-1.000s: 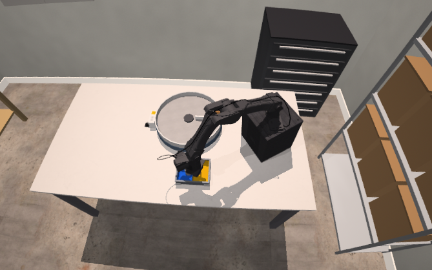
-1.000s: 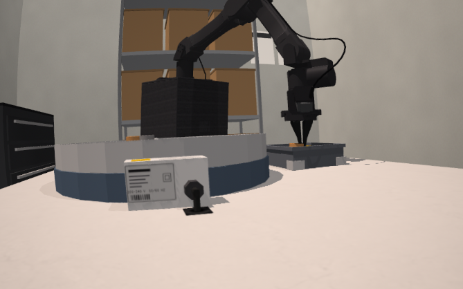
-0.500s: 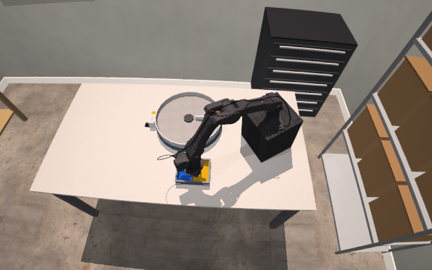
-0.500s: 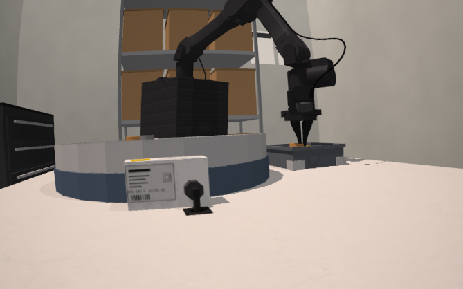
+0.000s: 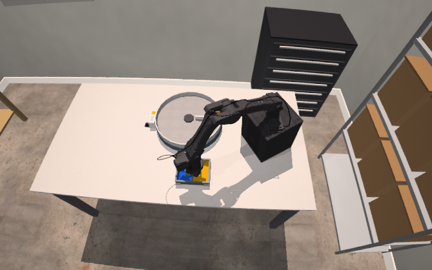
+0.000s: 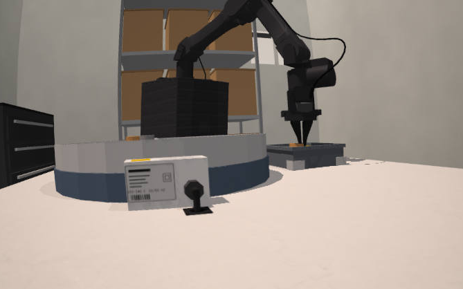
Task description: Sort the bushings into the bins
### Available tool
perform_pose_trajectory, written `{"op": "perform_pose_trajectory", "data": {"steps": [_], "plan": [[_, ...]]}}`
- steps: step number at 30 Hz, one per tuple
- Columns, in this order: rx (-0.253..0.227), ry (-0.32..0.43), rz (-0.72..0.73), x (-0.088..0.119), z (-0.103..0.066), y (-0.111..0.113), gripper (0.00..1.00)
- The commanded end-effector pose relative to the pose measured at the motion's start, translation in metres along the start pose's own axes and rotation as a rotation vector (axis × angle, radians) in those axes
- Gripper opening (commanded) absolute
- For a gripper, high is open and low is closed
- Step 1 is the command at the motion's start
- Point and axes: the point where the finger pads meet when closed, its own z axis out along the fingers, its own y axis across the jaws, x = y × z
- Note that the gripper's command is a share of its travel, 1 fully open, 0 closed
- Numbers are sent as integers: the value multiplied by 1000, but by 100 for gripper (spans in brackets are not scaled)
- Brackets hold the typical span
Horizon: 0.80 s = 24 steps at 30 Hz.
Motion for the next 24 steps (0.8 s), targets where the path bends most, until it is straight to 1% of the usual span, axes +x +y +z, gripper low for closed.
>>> {"op": "perform_pose_trajectory", "data": {"steps": [1, 4, 8, 10, 12, 13, 17, 21, 24], "plan": [[9, -8, -7, 5, 2, 1, 0], [9, -8, -7, 4, 4, 1, 0], [-11, -22, -7, 0, -1, 8, 0], [-10, -21, -7, 0, 3, 8, 0], [-10, -21, -7, 0, 3, 8, 0], [0, -14, -7, 1, 0, 6, 0], [-11, -21, -7, -1, 2, 9, 0], [-20, -28, -7, -3, 0, 12, 0], [-18, -26, -7, -3, 0, 12, 0]]}}
